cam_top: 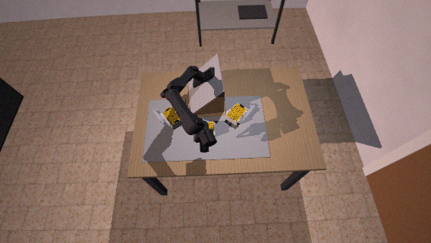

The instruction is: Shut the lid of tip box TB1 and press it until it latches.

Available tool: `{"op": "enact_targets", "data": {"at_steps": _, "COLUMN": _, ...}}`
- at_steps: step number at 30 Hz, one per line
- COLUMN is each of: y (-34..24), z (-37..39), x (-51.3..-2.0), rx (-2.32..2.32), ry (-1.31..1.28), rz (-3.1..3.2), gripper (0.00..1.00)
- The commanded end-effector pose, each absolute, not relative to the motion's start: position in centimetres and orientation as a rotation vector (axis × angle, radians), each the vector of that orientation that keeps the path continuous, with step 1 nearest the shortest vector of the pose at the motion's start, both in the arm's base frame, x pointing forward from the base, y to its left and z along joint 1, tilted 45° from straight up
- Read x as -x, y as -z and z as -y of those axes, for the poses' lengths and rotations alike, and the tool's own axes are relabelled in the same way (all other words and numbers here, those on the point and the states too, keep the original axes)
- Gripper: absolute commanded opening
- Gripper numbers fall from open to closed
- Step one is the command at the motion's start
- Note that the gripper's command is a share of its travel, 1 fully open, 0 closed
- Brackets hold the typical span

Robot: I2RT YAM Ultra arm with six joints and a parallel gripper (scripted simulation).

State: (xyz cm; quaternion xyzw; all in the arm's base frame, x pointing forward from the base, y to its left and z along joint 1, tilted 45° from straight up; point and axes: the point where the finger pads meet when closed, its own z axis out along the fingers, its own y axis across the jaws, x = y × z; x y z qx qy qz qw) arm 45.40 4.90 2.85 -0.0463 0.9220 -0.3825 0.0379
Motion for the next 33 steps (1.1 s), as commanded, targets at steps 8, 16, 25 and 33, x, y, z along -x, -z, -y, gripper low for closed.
{"op": "enact_targets", "data": {"at_steps": 8, "y": -3.71, "z": -5.88, "x": -45.43, "rx": 0.162, "ry": 1.155, "rz": -2.796, "gripper": 0.0}}
{"op": "enact_targets", "data": {"at_steps": 16, "y": -3.71, "z": -5.88, "x": -45.43, "rx": 0.162, "ry": 1.155, "rz": -2.796, "gripper": 0.0}}
{"op": "enact_targets", "data": {"at_steps": 25, "y": -3.71, "z": -5.88, "x": -45.43, "rx": 0.162, "ry": 1.155, "rz": -2.796, "gripper": 0.0}}
{"op": "enact_targets", "data": {"at_steps": 33, "y": -3.69, "z": -5.87, "x": -44.59, "rx": 0.149, "ry": 1.15, "rz": -2.797, "gripper": 0.0}}
